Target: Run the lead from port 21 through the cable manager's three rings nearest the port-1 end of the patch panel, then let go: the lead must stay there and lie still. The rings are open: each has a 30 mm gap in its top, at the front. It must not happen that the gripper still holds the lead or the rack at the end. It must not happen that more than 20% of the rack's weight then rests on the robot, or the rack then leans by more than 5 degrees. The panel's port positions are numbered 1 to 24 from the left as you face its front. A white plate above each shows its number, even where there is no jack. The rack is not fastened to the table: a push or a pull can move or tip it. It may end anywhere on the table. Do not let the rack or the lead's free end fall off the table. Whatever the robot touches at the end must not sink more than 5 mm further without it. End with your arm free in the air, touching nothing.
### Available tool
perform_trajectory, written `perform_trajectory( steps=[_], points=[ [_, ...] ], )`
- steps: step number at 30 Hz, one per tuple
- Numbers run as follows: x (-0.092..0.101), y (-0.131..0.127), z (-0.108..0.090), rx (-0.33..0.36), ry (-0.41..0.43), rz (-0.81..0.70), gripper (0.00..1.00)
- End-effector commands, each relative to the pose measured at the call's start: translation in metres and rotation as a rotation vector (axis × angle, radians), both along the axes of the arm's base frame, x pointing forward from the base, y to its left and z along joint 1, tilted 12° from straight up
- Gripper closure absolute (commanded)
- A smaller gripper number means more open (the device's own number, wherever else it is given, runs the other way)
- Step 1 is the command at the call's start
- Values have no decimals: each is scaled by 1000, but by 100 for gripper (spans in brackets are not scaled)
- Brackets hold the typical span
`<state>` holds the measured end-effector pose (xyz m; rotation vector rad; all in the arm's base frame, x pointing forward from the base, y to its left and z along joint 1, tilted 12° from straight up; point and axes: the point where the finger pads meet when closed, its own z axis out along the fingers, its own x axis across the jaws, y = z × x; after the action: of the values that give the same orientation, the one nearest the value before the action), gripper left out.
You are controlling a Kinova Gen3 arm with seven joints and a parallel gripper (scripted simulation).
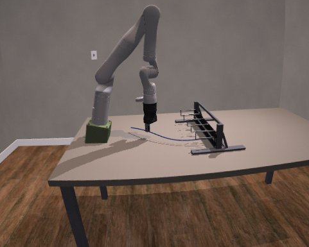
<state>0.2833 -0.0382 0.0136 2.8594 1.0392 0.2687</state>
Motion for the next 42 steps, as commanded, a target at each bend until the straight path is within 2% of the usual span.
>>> perform_trajectory(
  steps=[1, 10, 25, 27, 42],
  points=[
    [4, 3, 2, -3, -4, 5, 100],
    [15, 9, 9, 2, -1, -35, 100],
    [63, 40, 45, 40, -13, -184, 100],
    [63, 40, 45, 40, -13, -184, 100],
    [143, 90, 107, 93, -18, -441, 100]
  ],
)
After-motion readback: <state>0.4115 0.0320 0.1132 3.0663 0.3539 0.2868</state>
